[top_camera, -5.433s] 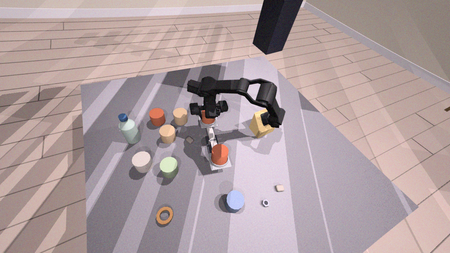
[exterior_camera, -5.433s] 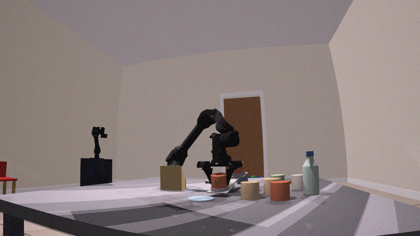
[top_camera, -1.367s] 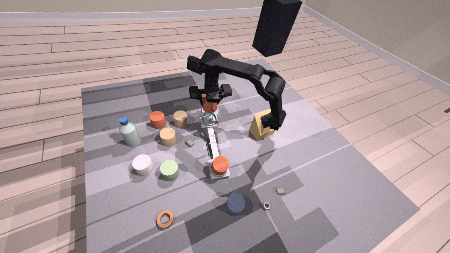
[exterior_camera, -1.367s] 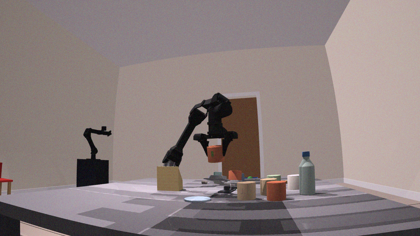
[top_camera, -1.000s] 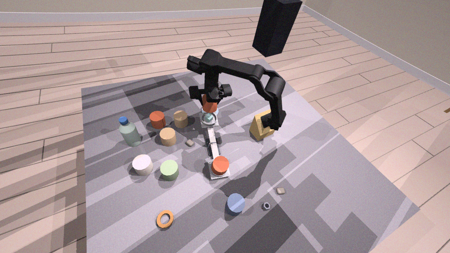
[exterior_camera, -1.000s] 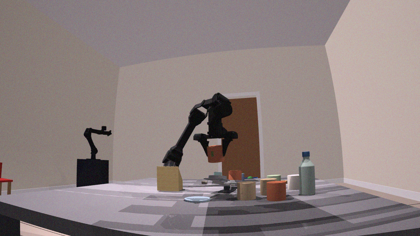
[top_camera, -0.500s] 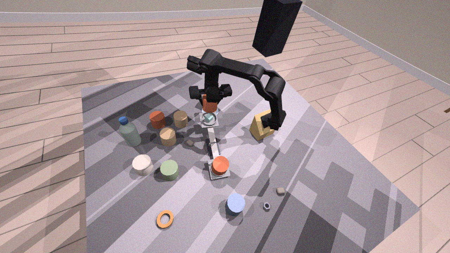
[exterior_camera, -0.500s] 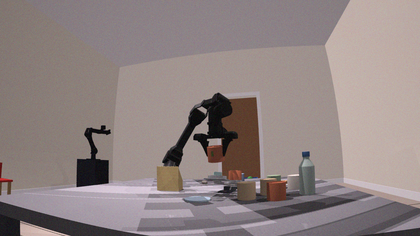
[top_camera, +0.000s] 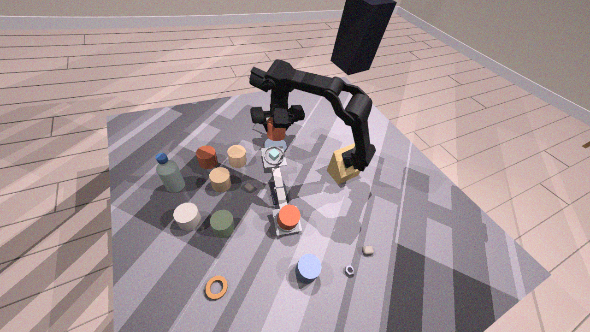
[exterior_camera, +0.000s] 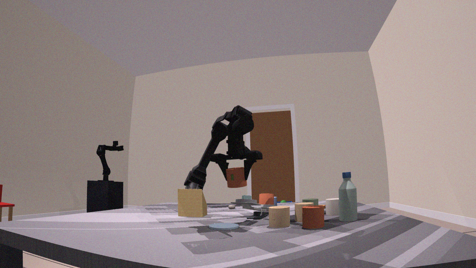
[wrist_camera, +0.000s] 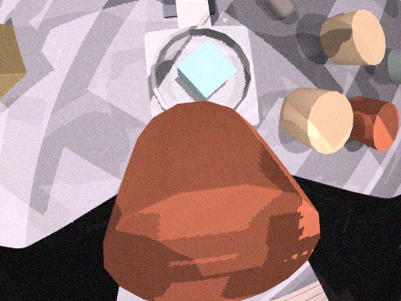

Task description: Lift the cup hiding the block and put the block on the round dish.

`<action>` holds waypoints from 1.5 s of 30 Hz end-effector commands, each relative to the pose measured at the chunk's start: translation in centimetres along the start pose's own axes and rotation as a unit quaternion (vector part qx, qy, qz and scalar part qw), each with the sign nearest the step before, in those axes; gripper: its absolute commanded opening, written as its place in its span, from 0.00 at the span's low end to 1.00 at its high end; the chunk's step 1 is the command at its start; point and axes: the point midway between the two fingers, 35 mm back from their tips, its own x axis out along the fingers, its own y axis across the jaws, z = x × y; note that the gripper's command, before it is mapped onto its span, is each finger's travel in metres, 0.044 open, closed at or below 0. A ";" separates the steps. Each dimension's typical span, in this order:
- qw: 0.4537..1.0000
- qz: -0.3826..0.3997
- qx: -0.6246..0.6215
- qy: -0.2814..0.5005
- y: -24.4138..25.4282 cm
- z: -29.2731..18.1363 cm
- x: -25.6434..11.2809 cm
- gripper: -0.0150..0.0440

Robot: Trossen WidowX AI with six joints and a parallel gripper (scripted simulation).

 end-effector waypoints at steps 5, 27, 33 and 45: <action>1.000 0.004 0.007 0.002 5.7 -8.0 3.7 0.25; 1.000 0.006 0.006 -0.001 11.4 -12.8 11.4 0.25; 1.000 0.006 0.006 -0.001 11.4 -12.8 11.8 0.25; 1.000 0.006 0.006 -0.001 11.4 -12.8 13.5 0.25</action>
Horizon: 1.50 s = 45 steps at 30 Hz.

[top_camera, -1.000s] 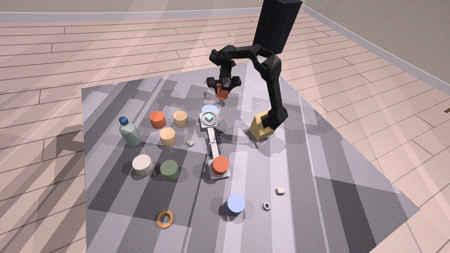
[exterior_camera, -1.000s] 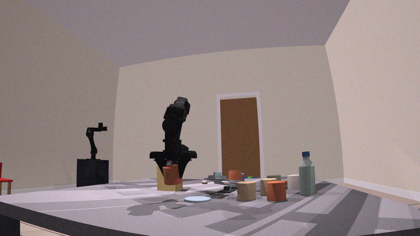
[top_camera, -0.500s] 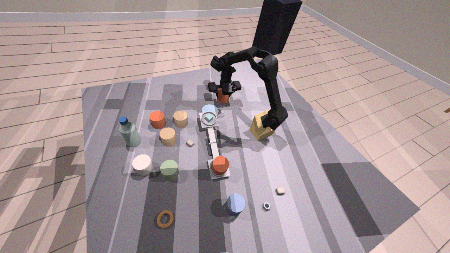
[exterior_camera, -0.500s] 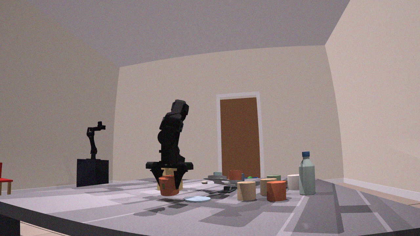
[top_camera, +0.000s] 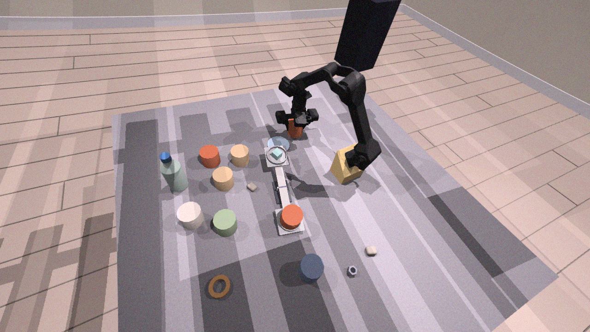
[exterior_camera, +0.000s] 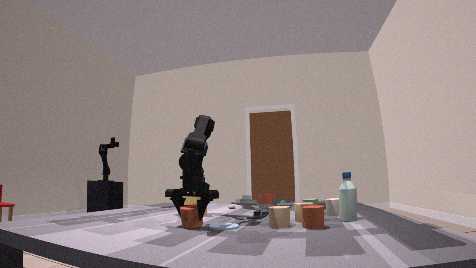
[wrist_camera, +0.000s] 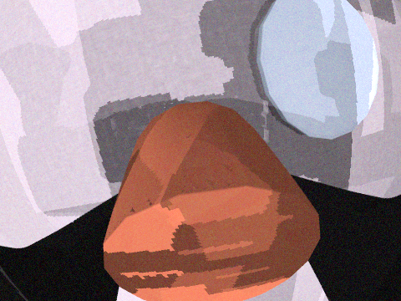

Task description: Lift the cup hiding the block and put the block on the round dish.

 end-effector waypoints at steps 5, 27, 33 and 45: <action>1.000 0.001 0.001 -0.001 0.0 0.0 0.4 0.34; 1.000 -0.001 0.003 -0.002 0.0 0.1 -4.9 1.00; 0.999 -0.011 0.004 0.033 -2.0 0.1 -6.1 0.82; 0.979 -0.020 0.199 0.028 -4.2 2.4 -7.3 0.69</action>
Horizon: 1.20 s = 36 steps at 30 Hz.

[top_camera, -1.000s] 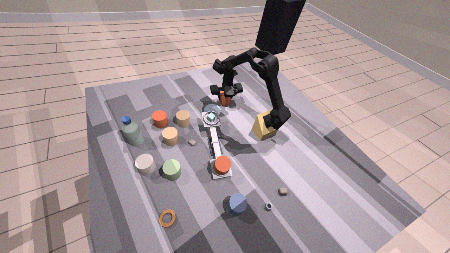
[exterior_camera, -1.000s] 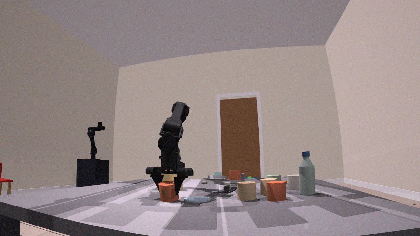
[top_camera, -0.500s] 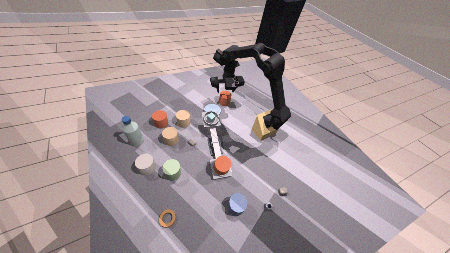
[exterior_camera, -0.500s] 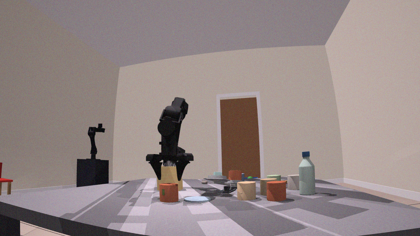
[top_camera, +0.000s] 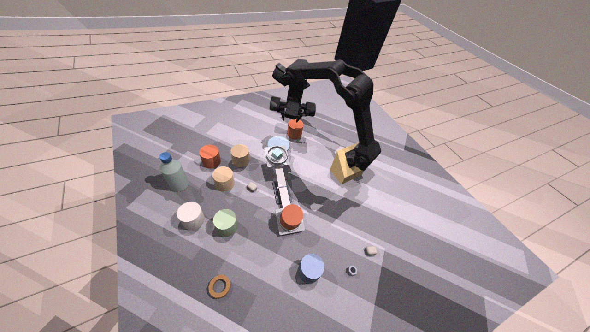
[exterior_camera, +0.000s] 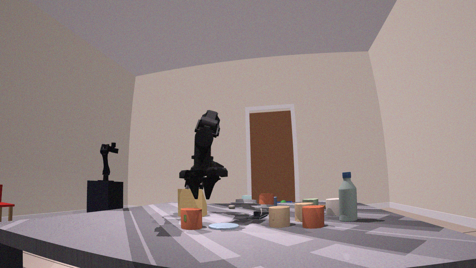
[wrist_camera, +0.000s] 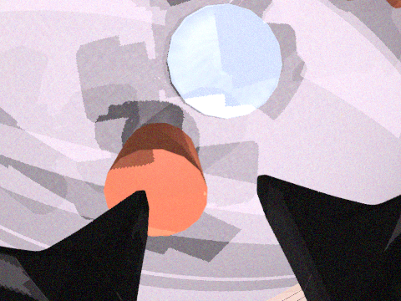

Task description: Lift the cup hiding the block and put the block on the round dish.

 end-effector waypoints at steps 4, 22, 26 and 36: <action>0.992 -0.002 0.128 -0.004 -1.1 2.0 -0.9 0.69; 0.905 0.005 0.424 -0.011 -2.8 6.9 -2.4 0.69; 0.874 0.008 0.486 -0.012 -3.2 8.0 -2.7 0.69; 0.778 0.016 0.628 -0.014 -3.8 10.9 -3.3 0.69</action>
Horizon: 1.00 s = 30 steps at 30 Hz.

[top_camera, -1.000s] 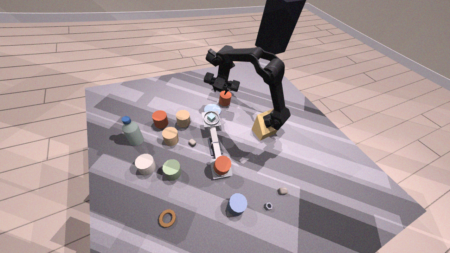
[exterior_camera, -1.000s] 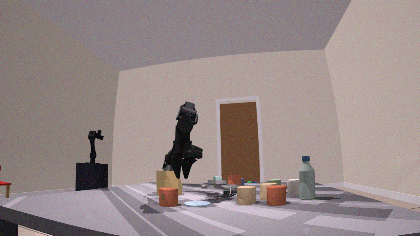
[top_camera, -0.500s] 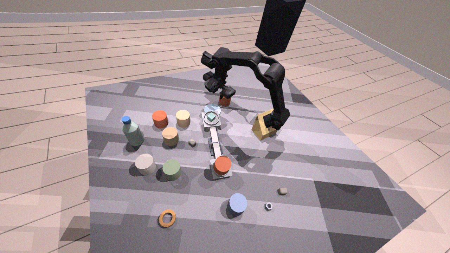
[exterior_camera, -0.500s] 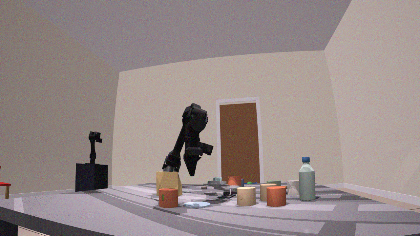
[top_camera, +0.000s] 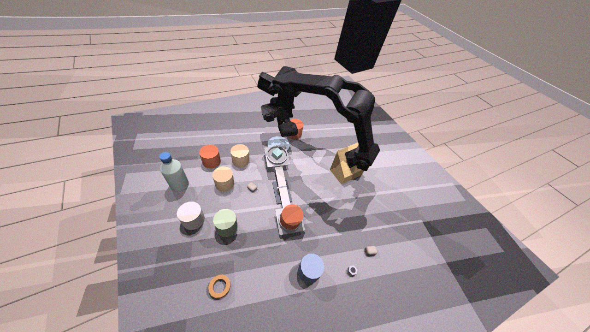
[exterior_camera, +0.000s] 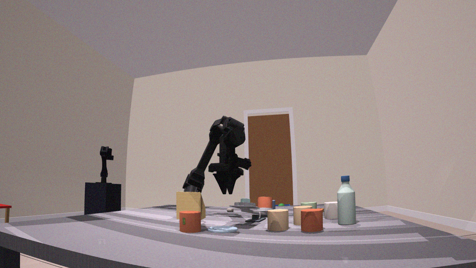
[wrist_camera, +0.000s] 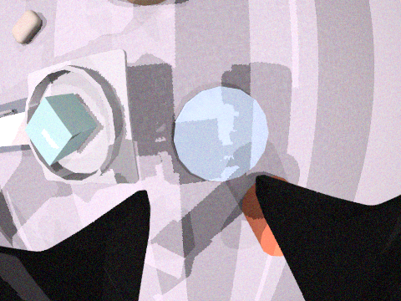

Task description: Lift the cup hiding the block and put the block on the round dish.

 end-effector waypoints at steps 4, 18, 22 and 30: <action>0.991 0.006 0.131 0.000 2.2 1.3 -0.5 0.69; 0.931 0.016 0.365 0.009 6.1 3.0 -1.0 0.69; 0.904 0.018 0.428 0.013 7.2 3.5 -1.1 0.69; 0.876 0.019 0.481 0.017 8.3 3.8 -1.2 0.69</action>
